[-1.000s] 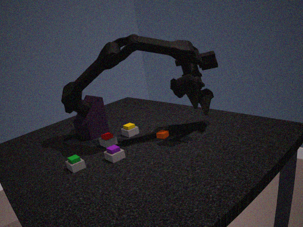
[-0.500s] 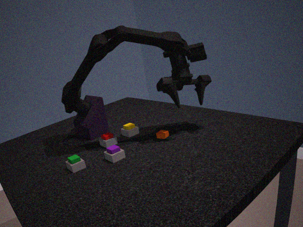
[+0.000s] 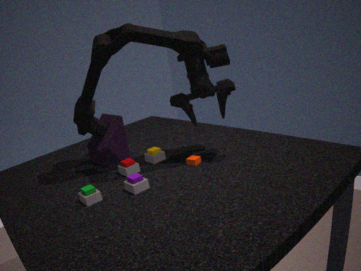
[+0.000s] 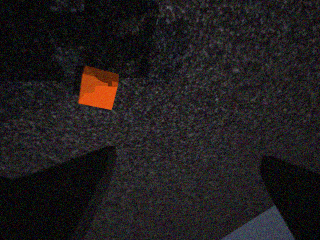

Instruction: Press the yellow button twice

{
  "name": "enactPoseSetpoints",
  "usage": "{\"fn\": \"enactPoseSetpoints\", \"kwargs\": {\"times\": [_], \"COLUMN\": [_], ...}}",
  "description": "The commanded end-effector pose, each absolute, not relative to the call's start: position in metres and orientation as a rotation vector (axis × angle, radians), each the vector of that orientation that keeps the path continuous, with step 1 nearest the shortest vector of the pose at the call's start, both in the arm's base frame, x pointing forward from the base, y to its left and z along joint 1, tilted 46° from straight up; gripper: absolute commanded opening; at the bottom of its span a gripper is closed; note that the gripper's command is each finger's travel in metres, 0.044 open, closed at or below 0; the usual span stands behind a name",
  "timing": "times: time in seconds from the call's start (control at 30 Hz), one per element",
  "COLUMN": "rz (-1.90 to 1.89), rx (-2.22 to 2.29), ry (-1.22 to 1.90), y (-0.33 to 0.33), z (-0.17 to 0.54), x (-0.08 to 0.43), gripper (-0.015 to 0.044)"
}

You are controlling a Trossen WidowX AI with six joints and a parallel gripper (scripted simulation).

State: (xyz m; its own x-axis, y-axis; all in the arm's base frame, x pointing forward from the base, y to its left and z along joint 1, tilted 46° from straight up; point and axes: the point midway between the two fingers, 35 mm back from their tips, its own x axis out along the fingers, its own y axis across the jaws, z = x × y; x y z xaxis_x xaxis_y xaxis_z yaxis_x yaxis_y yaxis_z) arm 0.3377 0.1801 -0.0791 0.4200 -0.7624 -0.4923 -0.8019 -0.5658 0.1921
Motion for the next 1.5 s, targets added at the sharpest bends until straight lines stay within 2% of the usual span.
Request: {"fn": "enactPoseSetpoints", "kwargs": {"times": [0.0, 0.97, 1.47], "rz": [0.326, -0.560, -0.578], "rx": [-1.855, -0.672, -0.649], "ry": [1.497, 1.434, 1.429], "y": [0.161, 0.113, 0.112], "z": [-0.049, -0.016, -0.016], "x": [0.275, 0.173, 0.170], "gripper": [0.0400, 0.0400, 0.0400]}}
